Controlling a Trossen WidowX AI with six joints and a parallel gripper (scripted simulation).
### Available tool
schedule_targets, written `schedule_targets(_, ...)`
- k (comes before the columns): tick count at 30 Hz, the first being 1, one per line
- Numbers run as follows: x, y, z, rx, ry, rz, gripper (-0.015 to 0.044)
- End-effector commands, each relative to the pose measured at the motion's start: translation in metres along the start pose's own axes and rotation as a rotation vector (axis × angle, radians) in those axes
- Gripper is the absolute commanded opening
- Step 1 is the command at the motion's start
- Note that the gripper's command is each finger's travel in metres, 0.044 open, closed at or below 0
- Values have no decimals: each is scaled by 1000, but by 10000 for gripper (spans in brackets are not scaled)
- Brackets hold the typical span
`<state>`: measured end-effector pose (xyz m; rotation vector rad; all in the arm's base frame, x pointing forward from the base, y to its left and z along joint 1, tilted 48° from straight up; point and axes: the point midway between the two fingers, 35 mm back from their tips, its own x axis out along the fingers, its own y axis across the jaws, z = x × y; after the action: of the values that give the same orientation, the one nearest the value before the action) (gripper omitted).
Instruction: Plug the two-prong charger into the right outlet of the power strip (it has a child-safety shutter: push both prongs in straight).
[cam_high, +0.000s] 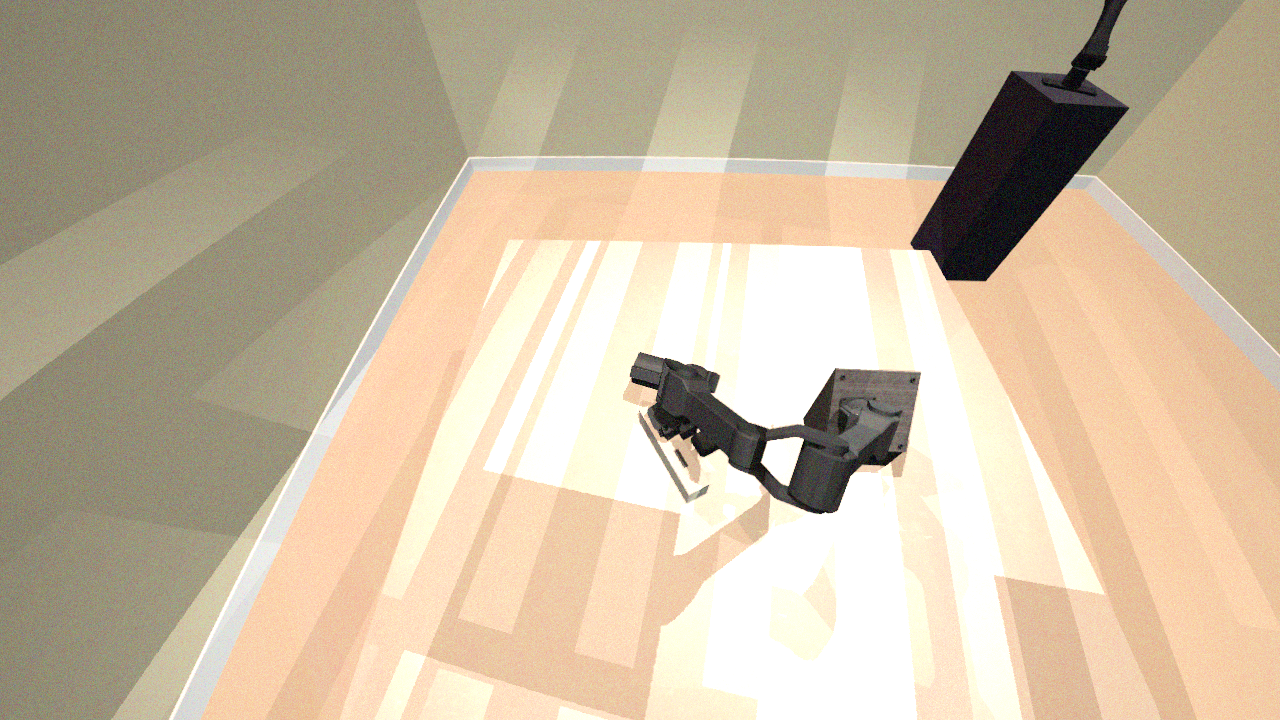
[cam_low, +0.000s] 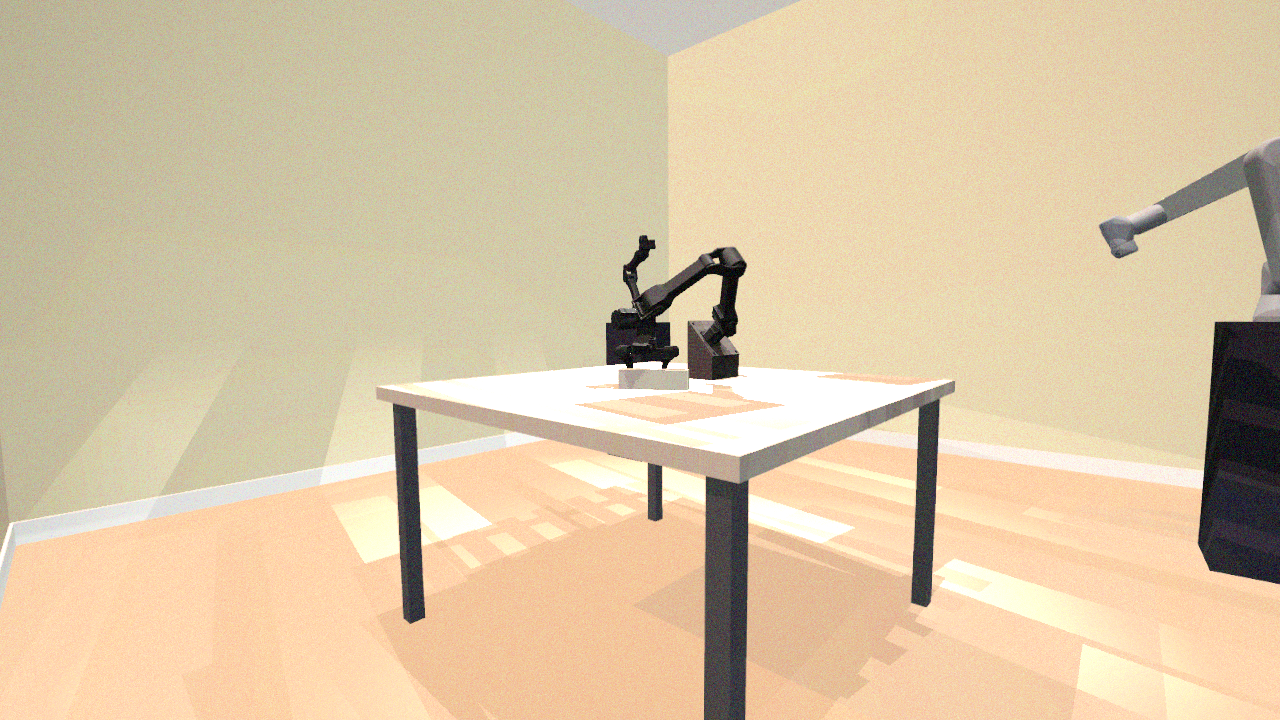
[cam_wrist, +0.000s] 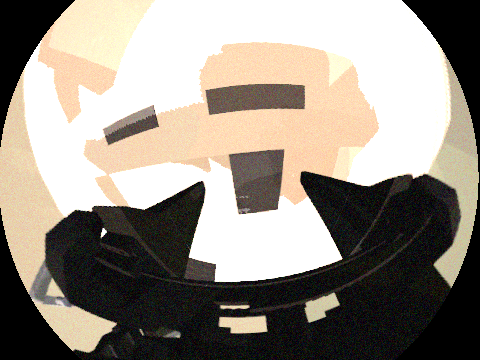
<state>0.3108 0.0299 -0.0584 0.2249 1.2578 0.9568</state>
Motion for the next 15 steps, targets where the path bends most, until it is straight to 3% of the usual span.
schedule_targets(1, 0, 0, -7, 1, -5, 3, 440)
schedule_targets(15, 2, -2, -30, 2, -4, 2, 440)
